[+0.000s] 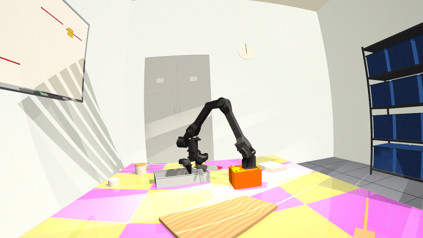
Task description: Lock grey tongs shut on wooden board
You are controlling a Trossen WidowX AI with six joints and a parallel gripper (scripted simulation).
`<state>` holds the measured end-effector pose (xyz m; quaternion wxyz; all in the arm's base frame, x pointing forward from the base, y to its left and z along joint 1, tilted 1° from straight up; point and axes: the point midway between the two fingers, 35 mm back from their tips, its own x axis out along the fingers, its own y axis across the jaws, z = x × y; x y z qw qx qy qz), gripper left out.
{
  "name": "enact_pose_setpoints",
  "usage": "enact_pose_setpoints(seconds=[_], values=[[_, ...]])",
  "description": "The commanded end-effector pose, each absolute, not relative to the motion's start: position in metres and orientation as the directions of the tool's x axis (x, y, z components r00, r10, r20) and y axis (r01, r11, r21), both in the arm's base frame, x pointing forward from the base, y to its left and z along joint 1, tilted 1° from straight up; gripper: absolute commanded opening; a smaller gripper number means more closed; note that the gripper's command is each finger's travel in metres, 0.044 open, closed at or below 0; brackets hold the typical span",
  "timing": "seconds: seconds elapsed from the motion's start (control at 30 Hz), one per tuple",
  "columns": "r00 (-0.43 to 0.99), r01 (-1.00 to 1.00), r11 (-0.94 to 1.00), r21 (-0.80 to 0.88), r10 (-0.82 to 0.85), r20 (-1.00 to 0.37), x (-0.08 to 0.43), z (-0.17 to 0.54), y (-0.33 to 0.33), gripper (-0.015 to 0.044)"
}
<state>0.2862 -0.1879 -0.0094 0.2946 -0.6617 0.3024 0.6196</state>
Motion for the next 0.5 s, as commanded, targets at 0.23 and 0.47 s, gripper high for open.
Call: enact_pose_setpoints(seconds=[0.23,0.47], values=[[0.050,-0.765,-0.643,-0.015,-0.036,-0.998,0.2863,-0.0090,-0.1880,0.0215],[0.050,-0.765,-0.643,-0.015,-0.036,-0.998,0.2863,-0.0090,-0.1880,0.0169]])
